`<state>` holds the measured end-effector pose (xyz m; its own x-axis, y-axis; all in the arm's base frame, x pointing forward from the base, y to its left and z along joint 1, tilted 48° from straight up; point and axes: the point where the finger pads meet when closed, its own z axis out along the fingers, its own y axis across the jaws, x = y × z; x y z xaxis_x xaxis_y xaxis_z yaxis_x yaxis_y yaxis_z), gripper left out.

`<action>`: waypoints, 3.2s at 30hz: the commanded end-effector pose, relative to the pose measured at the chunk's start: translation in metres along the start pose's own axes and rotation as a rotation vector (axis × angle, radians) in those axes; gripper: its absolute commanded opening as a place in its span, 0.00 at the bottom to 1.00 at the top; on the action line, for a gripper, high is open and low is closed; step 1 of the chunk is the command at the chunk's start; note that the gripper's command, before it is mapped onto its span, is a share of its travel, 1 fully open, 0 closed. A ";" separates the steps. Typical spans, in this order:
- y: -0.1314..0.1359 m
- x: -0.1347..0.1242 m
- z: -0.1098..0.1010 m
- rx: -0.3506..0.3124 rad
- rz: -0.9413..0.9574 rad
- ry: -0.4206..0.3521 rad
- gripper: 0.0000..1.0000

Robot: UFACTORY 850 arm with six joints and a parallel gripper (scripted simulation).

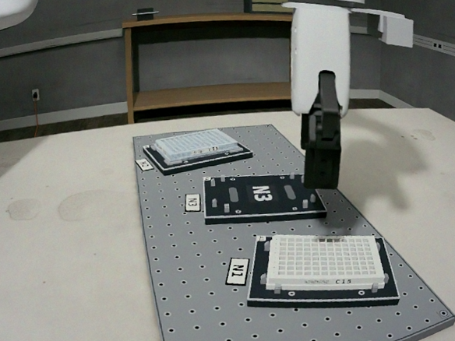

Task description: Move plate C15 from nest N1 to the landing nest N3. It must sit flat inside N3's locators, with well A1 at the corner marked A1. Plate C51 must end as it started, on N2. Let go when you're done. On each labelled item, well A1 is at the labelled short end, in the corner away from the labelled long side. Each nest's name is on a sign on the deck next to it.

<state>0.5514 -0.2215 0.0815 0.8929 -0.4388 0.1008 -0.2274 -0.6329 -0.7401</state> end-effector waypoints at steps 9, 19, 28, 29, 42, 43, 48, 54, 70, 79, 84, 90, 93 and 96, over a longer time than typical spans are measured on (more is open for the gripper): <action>0.016 0.021 -0.001 0.000 0.000 0.000 1.00; 0.016 0.021 0.001 0.000 0.000 0.000 1.00; 0.016 0.021 0.016 0.000 0.000 0.000 1.00; 0.016 0.021 0.016 0.000 0.000 0.000 1.00; 0.016 0.021 0.036 0.000 0.000 0.000 1.00; 0.016 0.021 0.038 0.000 0.000 0.000 1.00; 0.016 0.021 0.043 0.000 0.000 0.000 1.00; 0.016 0.021 0.053 0.000 0.000 0.000 1.00; 0.016 0.021 0.076 0.000 0.000 0.000 1.00; 0.016 0.021 0.081 0.000 0.000 0.000 1.00; 0.016 0.021 0.081 0.000 0.000 0.000 1.00; 0.016 0.021 0.084 0.000 0.000 0.000 1.00; 0.016 0.021 0.086 0.000 0.000 0.000 1.00; 0.016 0.021 0.088 0.000 0.000 0.000 1.00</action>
<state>0.5997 -0.1849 0.0142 0.8934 -0.4381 0.0994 -0.2277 -0.6323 -0.7405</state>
